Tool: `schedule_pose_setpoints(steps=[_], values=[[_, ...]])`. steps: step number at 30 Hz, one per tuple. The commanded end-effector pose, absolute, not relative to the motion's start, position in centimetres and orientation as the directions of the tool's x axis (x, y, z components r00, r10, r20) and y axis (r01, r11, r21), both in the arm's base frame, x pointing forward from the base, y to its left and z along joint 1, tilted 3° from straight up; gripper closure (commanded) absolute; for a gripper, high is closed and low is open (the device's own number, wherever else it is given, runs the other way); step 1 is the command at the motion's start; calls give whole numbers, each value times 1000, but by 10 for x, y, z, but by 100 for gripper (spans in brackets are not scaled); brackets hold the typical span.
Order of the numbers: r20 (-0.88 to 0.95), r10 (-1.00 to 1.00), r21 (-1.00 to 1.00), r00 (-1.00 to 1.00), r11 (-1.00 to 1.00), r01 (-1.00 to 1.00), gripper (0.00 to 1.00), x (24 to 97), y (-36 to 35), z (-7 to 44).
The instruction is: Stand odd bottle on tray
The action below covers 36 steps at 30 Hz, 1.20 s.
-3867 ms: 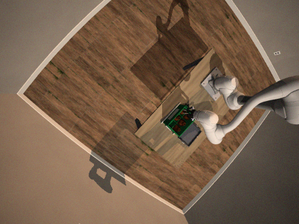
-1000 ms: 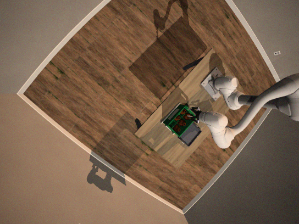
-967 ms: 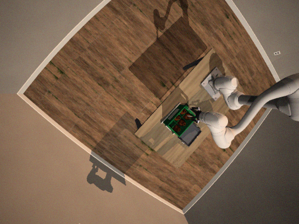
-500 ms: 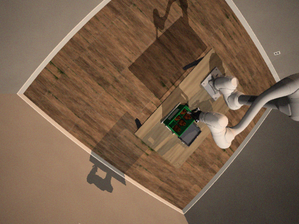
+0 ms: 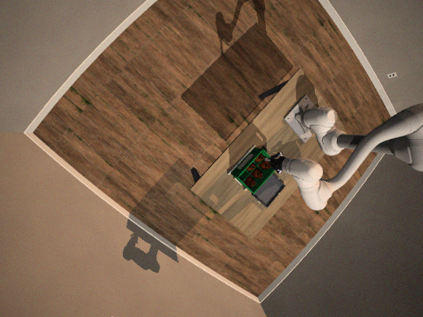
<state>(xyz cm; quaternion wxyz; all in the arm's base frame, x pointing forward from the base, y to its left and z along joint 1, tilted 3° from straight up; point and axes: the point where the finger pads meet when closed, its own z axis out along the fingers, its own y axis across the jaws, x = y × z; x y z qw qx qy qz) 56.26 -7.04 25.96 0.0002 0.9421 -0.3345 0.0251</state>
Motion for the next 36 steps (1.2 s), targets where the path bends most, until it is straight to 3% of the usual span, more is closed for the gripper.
schedule_pose_setpoints(steps=[1,10,15,23,24,36], values=[[47,-630,-17,775,-776,-630,100,563,-70,260],[47,-630,-17,775,-776,-630,100,563,-69,260],[47,-630,-17,775,-776,-630,100,560,-13,259],[47,-630,-17,775,-776,-630,100,557,17,258],[47,-630,-17,775,-776,-630,62,557,17,258],[47,-630,-17,775,-776,-630,62,557,17,258]])
